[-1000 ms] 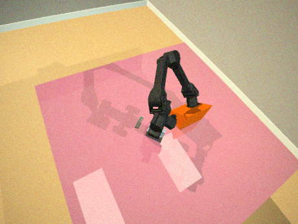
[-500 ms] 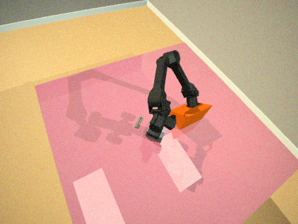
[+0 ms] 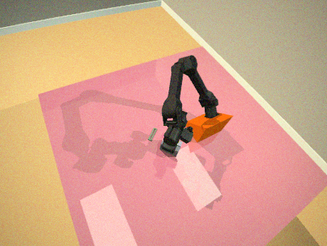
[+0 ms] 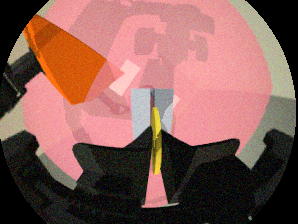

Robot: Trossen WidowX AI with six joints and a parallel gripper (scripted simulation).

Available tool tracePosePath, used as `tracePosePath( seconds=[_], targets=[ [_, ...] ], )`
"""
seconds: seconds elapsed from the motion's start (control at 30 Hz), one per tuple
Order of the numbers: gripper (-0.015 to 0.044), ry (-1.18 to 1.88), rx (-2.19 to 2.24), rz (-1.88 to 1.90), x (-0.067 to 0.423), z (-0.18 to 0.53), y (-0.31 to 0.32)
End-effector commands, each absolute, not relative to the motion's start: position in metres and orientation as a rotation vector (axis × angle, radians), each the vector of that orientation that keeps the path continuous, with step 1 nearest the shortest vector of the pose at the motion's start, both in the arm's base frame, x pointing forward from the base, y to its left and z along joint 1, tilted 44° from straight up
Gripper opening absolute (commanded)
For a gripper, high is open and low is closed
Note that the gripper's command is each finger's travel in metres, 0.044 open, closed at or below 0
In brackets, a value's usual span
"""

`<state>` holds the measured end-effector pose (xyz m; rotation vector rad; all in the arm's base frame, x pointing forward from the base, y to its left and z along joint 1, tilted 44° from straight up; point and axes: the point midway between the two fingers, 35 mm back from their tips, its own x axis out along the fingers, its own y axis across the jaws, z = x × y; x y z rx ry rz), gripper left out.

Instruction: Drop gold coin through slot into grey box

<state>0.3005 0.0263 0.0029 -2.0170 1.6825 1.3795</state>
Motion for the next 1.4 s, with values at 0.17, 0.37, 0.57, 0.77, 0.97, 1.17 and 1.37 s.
tracePosePath(
  seconds=[0.17, 0.37, 0.57, 0.77, 0.97, 1.17, 1.37],
  targets=[
    [0.0, 1.683, -2.024, 1.385, 0.3, -0.001, 0.023],
    [0.0, 1.683, -2.023, 1.384, 0.3, -0.003, 0.021],
    [0.0026, 1.682, -2.018, 1.379, 0.3, -0.003, 0.021],
    [0.0161, 1.682, -2.018, 1.379, 0.3, -0.003, 0.021],
    [0.0161, 1.682, -2.018, 1.379, 0.3, -0.003, 0.021],
    [0.0266, 1.681, -2.017, 1.38, 0.301, 0.005, 0.029],
    [0.0423, 1.682, -2.017, 1.381, 0.301, 0.012, 0.035]
  ],
)
